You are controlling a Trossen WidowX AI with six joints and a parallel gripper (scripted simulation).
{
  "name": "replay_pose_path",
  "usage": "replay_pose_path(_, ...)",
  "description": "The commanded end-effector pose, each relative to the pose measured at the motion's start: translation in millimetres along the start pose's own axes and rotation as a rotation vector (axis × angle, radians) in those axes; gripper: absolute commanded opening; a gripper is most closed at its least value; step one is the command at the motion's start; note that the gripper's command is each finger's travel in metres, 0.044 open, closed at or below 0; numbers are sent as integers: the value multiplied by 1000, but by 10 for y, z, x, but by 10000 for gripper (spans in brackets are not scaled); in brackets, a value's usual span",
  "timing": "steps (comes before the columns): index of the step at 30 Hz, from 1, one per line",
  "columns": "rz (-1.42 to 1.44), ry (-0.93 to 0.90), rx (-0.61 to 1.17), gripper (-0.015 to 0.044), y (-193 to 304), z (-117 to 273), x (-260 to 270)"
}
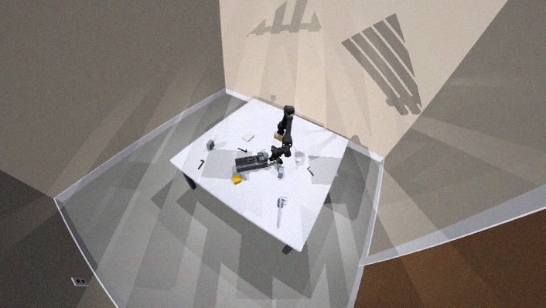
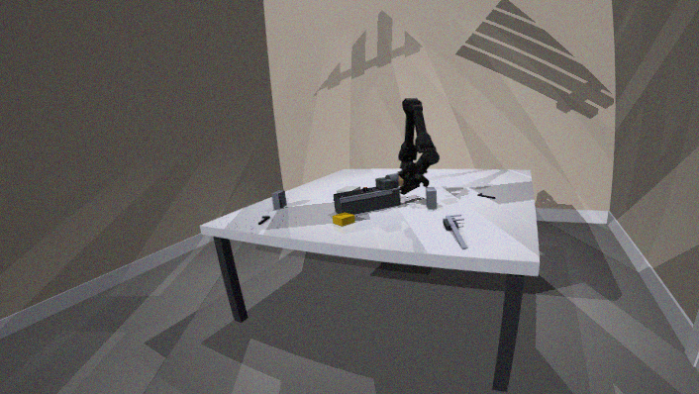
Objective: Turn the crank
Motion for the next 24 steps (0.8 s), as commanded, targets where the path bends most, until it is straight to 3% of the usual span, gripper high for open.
replay_pose_path(1, 13, 18, -3, 0, -12, -10, -82)
replay_pose_path(24, 14, 18, -3, 0, -40, 9, -111)
Point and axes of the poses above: the point midway between the two fingers, 35 mm back from their tips, its own z axis back along the fingers, its own x axis across the jaws, y = z × x, the point moved 6 cm from there along z, back along the fingers, and after that the axes turned 15 degrees about -z, right-handed, at the moved point
